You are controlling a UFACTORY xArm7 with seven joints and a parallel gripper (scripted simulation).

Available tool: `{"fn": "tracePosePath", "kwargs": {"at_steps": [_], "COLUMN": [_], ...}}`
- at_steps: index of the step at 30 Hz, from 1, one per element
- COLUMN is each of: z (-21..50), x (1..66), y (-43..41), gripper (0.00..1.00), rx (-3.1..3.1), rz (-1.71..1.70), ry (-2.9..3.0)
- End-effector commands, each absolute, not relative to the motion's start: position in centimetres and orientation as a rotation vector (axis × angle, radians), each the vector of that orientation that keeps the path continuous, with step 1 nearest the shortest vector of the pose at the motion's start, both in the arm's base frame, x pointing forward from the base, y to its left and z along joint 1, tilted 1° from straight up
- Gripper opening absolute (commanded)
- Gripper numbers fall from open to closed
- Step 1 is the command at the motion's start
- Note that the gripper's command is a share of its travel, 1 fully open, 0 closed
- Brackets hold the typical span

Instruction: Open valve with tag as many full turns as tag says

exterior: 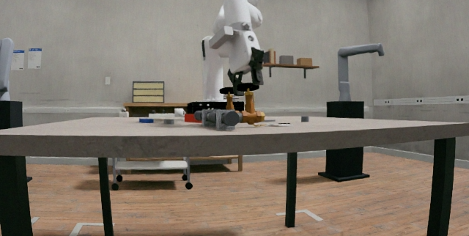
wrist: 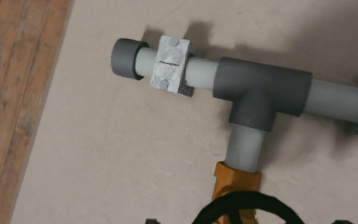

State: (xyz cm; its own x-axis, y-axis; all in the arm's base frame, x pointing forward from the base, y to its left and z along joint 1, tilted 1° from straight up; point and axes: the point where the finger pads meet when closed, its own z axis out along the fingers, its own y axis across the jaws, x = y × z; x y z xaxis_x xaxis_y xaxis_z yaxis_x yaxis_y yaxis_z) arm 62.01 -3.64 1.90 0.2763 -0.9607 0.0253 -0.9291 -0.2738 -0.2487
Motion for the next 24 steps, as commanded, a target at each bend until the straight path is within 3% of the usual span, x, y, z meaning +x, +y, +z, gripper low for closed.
{"fn": "tracePosePath", "kwargs": {"at_steps": [1, 24], "z": [2.1, 3.4], "x": [62.2, 62.0], "y": [-3.7, -3.7], "gripper": [1.00, 1.00], "rx": [-2.194, -2.195], "rz": [-0.202, -0.204], "ry": [2.060, 2.058]}}
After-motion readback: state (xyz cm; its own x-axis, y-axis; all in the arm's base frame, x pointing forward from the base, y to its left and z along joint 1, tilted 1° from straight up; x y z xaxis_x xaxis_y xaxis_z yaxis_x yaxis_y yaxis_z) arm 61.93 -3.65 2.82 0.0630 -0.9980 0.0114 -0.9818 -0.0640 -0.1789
